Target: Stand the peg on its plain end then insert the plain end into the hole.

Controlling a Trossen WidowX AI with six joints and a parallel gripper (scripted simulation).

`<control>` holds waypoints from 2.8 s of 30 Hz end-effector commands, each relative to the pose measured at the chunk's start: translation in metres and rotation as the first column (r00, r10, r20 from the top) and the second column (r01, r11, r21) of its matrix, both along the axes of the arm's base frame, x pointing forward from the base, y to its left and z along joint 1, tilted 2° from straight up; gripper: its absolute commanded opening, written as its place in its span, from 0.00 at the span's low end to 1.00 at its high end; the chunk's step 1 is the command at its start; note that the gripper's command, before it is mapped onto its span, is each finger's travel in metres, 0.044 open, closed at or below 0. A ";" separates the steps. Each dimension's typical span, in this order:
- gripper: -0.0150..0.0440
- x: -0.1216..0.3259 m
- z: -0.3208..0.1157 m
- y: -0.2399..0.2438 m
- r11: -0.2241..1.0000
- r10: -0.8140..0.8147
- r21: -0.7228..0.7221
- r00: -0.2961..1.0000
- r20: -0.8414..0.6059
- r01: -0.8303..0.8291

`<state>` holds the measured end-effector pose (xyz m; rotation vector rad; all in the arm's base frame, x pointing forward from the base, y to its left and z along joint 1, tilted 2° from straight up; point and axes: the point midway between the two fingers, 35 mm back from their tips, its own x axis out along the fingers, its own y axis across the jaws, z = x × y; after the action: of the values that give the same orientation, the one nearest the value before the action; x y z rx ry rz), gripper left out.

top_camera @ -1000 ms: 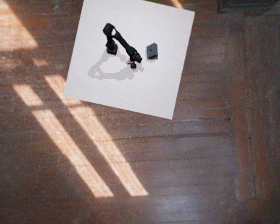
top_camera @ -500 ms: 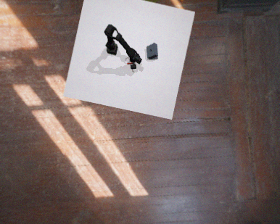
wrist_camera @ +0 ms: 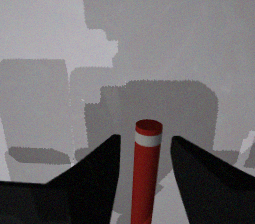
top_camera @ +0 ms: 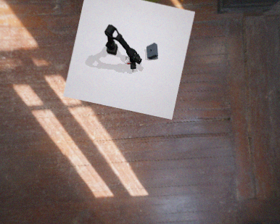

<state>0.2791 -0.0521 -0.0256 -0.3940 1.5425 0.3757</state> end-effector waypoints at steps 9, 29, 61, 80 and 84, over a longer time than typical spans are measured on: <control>0.41 0.000 0.000 -0.001 1.000 -0.001 -0.004 1.000 0.000 0.001; 0.34 -0.003 0.005 -0.002 0.999 0.000 0.035 0.998 0.067 -0.002; 0.34 -0.015 0.021 -0.008 0.987 -0.021 0.161 0.952 0.304 -0.030; 0.34 -0.024 0.029 -0.013 0.971 -0.047 0.229 0.899 0.435 -0.060; 0.34 -0.026 0.031 -0.014 0.968 -0.054 0.243 0.885 0.462 -0.068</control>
<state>0.2548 -0.0664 0.0035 -0.2640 1.0338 0.4350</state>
